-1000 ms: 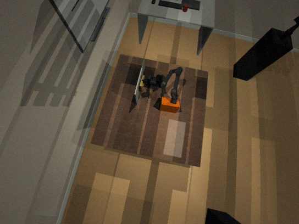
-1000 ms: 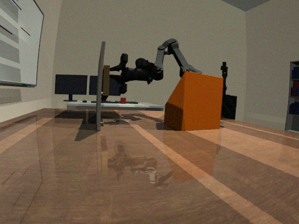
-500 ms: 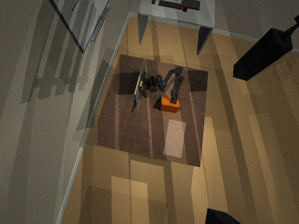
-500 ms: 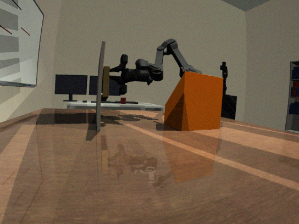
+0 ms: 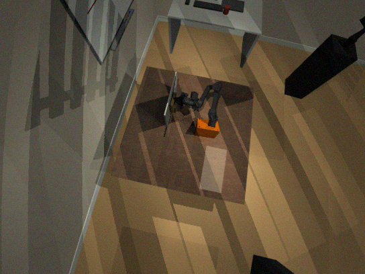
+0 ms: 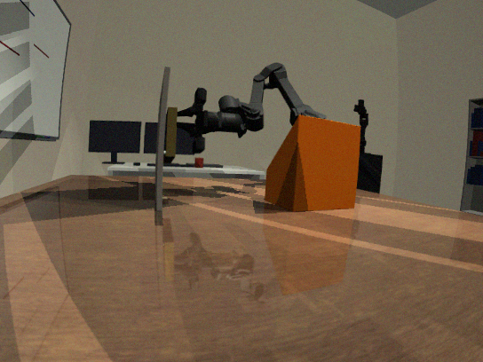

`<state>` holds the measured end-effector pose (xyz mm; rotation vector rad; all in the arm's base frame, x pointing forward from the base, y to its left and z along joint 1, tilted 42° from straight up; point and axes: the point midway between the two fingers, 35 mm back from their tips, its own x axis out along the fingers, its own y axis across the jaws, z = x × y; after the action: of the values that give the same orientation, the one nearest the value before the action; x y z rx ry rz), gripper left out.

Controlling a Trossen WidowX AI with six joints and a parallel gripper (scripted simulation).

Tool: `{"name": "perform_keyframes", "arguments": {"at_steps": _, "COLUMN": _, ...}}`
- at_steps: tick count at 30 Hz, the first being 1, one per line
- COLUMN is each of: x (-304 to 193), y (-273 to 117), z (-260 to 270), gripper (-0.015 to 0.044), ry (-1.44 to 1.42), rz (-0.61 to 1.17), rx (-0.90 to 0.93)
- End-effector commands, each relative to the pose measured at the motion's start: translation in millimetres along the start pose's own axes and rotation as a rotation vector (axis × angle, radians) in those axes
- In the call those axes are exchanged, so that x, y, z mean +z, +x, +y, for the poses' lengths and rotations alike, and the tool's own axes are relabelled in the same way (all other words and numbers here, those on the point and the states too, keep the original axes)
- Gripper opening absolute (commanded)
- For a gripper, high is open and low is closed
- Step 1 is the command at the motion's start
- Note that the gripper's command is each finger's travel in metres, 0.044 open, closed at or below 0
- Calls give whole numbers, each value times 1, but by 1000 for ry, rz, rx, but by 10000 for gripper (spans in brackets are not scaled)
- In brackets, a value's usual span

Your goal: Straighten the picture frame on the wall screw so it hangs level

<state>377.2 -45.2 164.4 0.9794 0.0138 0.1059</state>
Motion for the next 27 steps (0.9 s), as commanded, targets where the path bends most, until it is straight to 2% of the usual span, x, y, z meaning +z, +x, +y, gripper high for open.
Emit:
{"name": "perform_keyframes", "arguments": {"at_steps": 1, "x": 0, "y": 0, "z": 0, "gripper": 0, "ry": -5, "rz": 0, "rx": 0}}
{"name": "perform_keyframes", "arguments": {"at_steps": 27, "x": 0, "y": 0, "z": -2, "gripper": 0, "ry": -168, "rz": -1, "rx": 0}}
